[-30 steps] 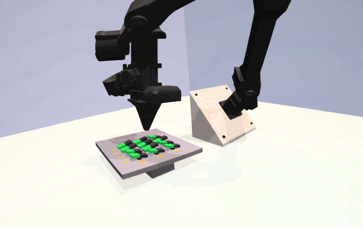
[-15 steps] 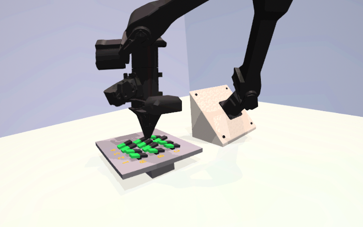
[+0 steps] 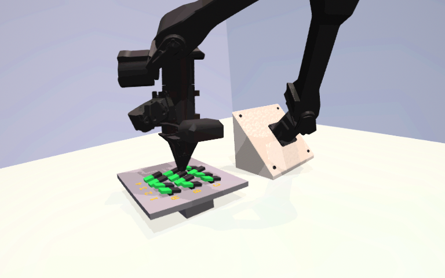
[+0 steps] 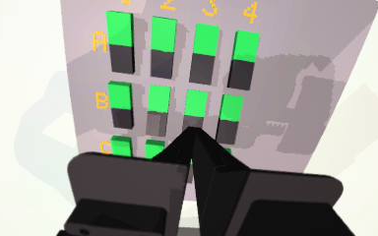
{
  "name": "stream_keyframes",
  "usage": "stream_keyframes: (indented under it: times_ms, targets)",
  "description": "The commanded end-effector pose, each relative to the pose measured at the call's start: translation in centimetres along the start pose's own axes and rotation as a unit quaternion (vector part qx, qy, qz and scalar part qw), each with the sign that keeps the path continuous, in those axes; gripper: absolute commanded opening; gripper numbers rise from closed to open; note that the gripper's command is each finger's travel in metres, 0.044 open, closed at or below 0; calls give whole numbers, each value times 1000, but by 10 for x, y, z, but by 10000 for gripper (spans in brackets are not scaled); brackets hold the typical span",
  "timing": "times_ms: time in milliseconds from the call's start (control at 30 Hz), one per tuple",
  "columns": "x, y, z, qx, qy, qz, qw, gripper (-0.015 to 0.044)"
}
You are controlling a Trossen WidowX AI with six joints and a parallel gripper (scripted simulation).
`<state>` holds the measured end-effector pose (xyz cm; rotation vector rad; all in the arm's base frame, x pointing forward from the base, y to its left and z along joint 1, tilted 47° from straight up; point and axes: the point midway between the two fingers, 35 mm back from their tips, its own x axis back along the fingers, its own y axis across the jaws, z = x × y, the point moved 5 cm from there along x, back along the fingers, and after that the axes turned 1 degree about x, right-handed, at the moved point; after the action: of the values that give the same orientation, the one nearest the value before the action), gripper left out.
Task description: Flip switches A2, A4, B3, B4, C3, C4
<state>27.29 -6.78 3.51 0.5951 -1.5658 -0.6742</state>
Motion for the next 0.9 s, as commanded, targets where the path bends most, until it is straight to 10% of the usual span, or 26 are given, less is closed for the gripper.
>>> stream_keyframes:
  times_ms: [0,867]
  targets:
    - [0,0,0,-2,-2,-3,1000,0]
    - [-4,0,0,-2,-2,-3,1000,0]
